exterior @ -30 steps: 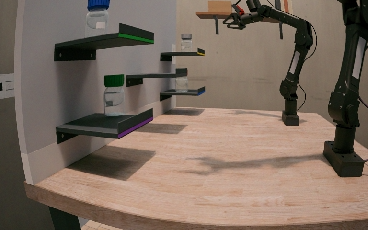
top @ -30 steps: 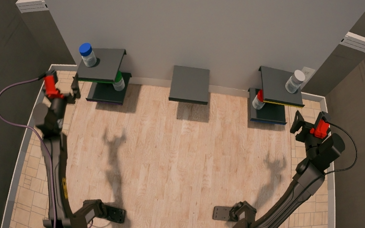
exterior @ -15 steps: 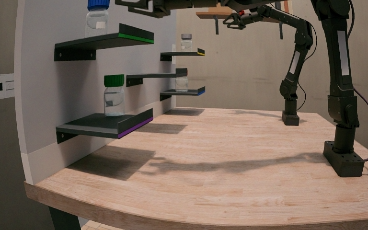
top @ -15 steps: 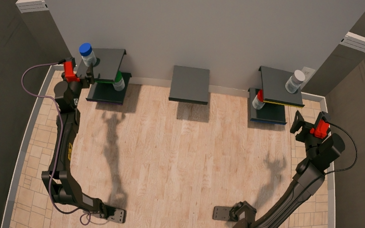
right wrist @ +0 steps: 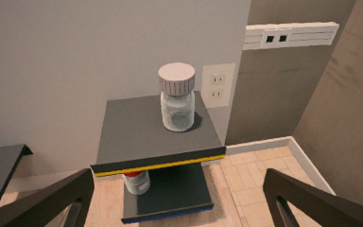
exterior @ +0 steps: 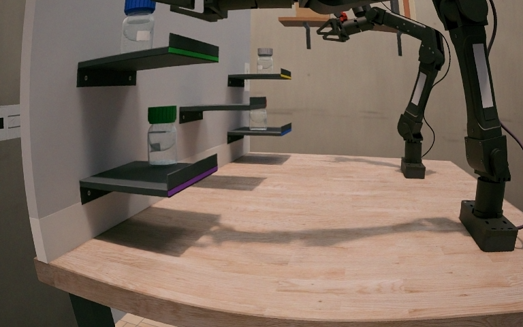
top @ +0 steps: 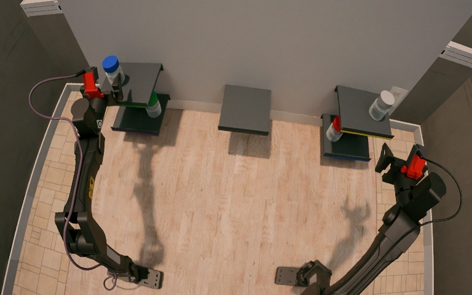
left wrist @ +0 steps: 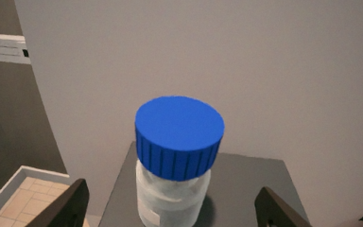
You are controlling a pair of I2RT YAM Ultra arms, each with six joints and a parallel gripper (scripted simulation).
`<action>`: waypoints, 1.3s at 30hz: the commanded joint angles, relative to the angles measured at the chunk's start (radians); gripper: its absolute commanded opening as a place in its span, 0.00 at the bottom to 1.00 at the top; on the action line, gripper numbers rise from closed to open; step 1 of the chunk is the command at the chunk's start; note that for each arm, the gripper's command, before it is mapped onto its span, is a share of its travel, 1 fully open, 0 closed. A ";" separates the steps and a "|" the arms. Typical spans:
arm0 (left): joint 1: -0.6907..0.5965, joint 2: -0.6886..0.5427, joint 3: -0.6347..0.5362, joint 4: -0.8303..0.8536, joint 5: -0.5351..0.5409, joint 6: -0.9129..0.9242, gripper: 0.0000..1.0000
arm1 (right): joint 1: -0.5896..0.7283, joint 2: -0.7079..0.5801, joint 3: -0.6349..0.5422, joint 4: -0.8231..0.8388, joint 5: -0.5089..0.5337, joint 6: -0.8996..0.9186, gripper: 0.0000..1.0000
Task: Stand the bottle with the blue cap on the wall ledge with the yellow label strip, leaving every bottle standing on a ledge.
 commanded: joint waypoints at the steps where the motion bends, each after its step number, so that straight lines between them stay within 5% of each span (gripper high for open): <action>1: -0.011 0.020 0.057 -0.020 -0.009 -0.006 0.94 | -0.011 0.002 0.036 0.000 -0.014 -0.009 1.00; 39: -0.022 0.184 0.276 -0.075 -0.020 -0.006 0.94 | -0.011 0.002 0.036 0.000 -0.014 -0.009 1.00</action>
